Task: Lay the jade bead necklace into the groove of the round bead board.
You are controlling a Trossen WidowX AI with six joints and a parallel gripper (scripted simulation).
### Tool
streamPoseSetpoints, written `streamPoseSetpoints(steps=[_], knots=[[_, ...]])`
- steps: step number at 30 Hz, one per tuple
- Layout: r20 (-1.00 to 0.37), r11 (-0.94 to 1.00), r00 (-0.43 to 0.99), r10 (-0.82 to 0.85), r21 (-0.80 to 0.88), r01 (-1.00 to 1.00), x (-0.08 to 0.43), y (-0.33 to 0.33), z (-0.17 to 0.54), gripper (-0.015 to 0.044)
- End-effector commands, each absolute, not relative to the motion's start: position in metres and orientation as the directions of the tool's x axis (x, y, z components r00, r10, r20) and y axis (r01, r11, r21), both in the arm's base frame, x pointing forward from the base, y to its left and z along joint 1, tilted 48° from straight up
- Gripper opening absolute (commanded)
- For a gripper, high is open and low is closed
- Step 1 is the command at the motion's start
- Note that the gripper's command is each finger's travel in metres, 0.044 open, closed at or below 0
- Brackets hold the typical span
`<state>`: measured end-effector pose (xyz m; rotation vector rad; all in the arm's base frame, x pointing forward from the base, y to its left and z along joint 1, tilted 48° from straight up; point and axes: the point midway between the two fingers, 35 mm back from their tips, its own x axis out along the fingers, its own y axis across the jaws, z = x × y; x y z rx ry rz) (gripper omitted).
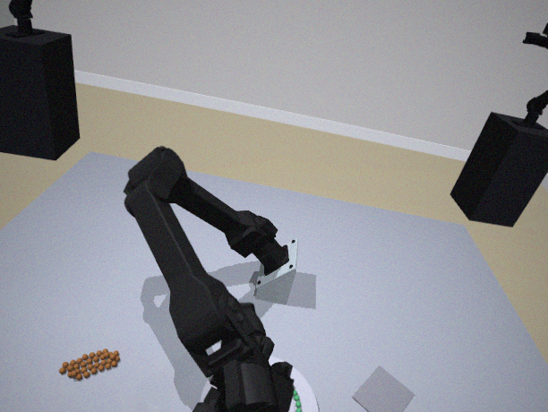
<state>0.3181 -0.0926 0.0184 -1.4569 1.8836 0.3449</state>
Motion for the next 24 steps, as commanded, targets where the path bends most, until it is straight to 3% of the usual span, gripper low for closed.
streamPoseSetpoints(steps=[1, 24], knots=[[-0.676, 0.325, -0.102, -0.729, -0.211, -0.922, 0.3184, -0.0920, 0.0187, 0.0000], [-0.674, 0.318, -0.100, -0.732, -0.208, -0.925, 0.3256, -0.0938, 0.0275, 0.0000]])
